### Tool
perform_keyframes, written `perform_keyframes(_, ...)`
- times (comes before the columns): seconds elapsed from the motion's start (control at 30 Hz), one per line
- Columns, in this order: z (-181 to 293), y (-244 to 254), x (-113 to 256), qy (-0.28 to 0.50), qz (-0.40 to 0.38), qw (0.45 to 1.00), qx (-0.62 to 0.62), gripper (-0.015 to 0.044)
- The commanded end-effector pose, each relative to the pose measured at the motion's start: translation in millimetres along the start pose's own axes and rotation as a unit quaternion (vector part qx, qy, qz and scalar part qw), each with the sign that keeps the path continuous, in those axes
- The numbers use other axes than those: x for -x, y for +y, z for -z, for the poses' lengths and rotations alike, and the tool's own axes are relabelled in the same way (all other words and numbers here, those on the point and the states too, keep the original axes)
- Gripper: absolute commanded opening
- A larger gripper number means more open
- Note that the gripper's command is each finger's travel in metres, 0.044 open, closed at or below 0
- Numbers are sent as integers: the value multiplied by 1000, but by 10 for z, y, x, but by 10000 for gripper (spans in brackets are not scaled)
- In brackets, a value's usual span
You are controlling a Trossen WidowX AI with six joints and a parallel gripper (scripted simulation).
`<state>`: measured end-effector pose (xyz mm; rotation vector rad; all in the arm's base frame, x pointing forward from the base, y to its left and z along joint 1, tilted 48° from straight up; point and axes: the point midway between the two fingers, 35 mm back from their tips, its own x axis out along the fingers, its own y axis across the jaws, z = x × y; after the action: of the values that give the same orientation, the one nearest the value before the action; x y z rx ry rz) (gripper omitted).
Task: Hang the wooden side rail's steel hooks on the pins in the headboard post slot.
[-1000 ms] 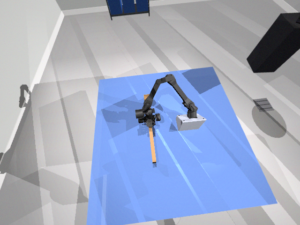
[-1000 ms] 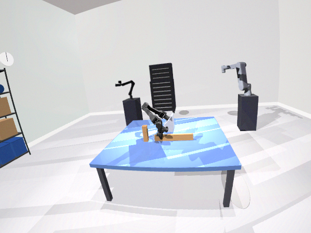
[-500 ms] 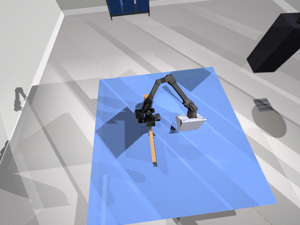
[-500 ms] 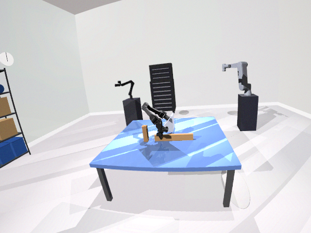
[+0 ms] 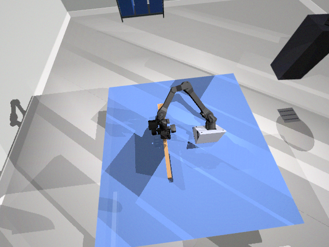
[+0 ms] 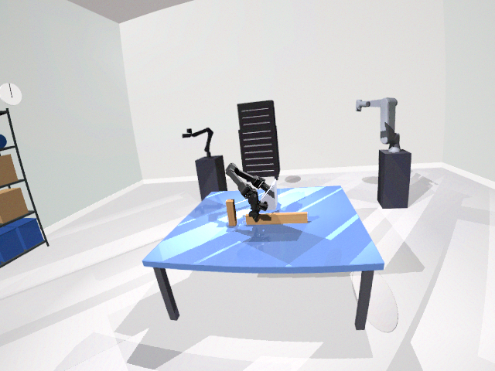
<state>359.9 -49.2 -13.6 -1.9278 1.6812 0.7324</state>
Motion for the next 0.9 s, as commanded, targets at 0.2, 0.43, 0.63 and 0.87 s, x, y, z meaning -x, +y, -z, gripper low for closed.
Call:
perform_keyframes(0.2,-13,4,43,1,1,1000,11,0)
perform_keyframes(0.43,-13,4,55,1,1,1000,11,0)
perform_keyframes(0.63,-13,4,65,1,1,1000,11,0)
perform_keyframes(0.87,-14,4,76,1,1,1000,11,0)
